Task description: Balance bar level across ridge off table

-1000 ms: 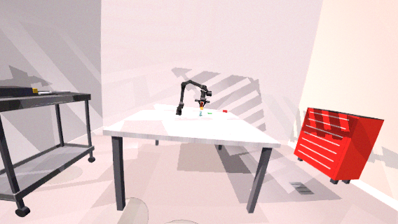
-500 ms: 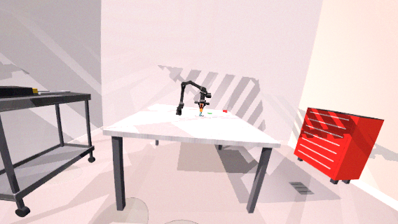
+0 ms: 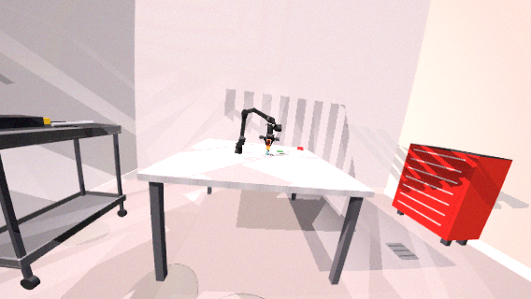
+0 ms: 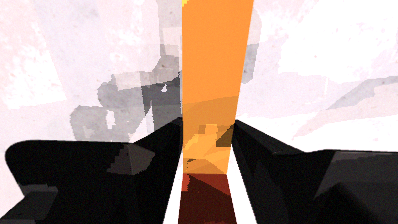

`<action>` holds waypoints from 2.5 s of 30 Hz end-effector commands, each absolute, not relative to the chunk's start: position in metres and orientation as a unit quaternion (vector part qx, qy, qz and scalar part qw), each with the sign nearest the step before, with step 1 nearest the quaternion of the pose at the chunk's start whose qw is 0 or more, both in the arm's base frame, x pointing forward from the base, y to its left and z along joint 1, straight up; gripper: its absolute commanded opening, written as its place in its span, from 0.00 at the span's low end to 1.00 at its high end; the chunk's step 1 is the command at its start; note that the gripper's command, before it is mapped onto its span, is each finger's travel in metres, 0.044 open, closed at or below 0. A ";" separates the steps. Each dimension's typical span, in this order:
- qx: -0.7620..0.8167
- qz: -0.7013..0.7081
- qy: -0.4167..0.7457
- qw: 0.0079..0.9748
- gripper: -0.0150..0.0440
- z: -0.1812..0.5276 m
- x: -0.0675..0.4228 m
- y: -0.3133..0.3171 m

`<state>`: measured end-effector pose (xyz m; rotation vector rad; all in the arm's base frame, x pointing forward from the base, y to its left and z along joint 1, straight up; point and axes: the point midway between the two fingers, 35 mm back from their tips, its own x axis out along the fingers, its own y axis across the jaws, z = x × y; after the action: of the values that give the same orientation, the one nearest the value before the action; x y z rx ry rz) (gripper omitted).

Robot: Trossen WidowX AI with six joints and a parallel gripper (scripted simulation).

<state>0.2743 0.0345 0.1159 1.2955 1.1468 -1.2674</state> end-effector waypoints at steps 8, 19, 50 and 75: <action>0.532 -0.519 0.468 0.478 0.25 0.115 0.275 0.035; 0.532 -0.519 0.468 0.478 0.25 0.115 0.275 0.035; 0.532 -0.519 0.468 0.478 0.25 0.112 0.275 0.035; 0.532 -0.519 0.468 0.478 0.25 0.110 0.275 0.035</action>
<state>0.2741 0.0348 0.1104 1.2964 1.1460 -1.2663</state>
